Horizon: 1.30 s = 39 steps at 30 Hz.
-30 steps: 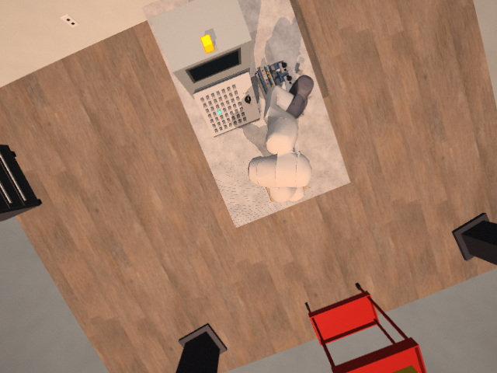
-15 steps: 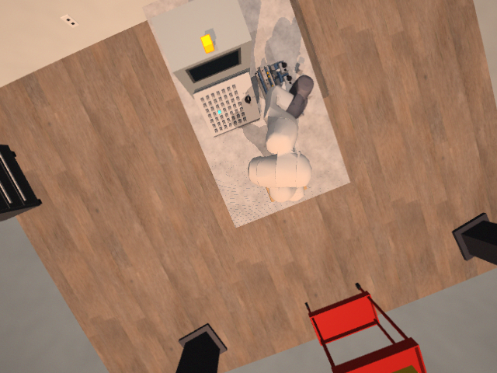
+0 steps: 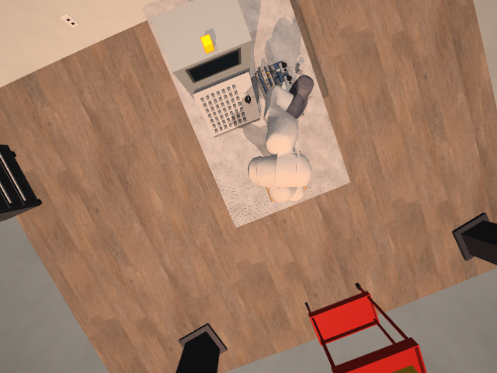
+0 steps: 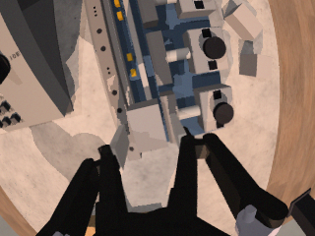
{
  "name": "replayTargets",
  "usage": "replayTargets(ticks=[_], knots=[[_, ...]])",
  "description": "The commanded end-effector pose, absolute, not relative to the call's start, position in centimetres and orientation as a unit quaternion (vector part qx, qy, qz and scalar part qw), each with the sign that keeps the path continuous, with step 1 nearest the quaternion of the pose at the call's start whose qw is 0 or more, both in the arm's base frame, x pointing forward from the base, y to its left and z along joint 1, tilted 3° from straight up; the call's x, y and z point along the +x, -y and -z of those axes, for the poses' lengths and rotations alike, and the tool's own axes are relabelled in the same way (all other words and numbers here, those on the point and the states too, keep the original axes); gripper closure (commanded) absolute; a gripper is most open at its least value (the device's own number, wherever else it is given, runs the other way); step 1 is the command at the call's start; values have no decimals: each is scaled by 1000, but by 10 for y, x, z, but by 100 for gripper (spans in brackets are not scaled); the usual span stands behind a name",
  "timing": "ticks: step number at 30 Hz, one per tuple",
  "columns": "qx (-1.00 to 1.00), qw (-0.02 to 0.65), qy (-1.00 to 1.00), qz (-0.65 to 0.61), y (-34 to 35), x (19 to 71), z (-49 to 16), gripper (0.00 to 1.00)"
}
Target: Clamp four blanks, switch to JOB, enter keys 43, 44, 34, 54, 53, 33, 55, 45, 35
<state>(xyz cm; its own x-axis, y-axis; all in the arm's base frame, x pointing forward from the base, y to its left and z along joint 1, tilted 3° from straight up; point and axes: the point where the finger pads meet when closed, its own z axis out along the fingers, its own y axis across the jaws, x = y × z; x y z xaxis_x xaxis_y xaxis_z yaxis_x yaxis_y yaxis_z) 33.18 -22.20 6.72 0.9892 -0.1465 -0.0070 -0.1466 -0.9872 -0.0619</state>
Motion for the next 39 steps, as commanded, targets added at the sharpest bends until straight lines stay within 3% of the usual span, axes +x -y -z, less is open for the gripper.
replayTargets(ticks=[1,39], knots=[[-997,30,-77,0,223,332,-67,60],[-997,30,-77,0,224,332,-76,60]])
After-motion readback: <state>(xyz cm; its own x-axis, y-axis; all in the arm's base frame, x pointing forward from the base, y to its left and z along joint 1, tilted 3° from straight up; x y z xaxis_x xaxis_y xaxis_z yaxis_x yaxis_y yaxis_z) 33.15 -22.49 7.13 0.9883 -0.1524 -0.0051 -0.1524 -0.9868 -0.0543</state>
